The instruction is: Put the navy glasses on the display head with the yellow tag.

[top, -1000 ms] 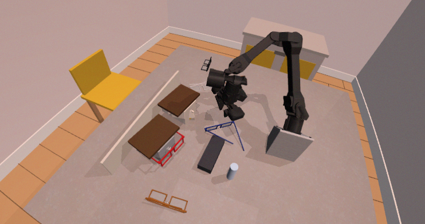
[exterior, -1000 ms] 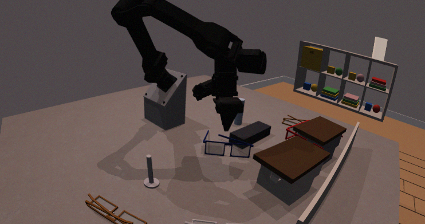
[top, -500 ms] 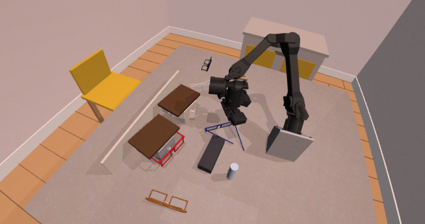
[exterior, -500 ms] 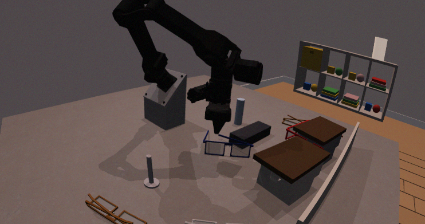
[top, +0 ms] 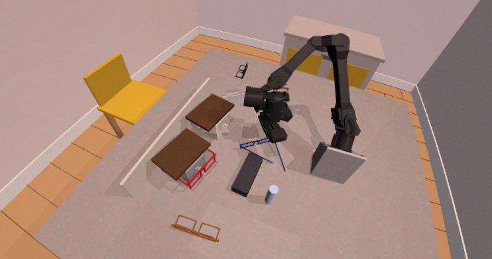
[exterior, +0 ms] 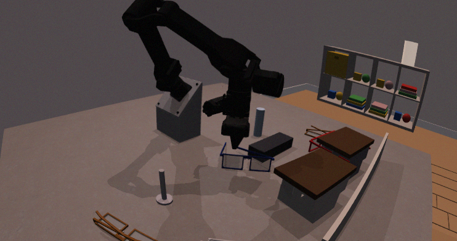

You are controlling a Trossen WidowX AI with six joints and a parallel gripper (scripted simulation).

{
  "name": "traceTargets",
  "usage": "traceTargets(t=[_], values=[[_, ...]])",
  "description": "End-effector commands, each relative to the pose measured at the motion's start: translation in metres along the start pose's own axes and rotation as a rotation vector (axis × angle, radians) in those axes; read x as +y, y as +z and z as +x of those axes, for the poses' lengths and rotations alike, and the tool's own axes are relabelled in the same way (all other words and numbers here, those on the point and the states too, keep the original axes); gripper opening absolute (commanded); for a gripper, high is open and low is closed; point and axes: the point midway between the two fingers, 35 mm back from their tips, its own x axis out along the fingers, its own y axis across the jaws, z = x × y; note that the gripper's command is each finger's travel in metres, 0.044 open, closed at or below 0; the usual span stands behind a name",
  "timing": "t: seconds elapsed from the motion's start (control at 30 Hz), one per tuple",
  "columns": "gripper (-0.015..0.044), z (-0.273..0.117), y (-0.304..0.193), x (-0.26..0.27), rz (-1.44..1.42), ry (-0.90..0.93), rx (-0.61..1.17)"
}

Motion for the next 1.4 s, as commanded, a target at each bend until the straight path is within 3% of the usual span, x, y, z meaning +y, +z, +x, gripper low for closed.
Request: traceTargets(t=[0.0, 1.2, 1.37], values=[[0.0120, 0.007, 0.000, 0.000, -0.008, -0.002, 0.000], [0.0120, 0.052, 0.001, -0.001, -0.008, 0.002, -0.003], [0.0067, 0.051, 0.001, 0.001, -0.003, -0.002, -0.002]])
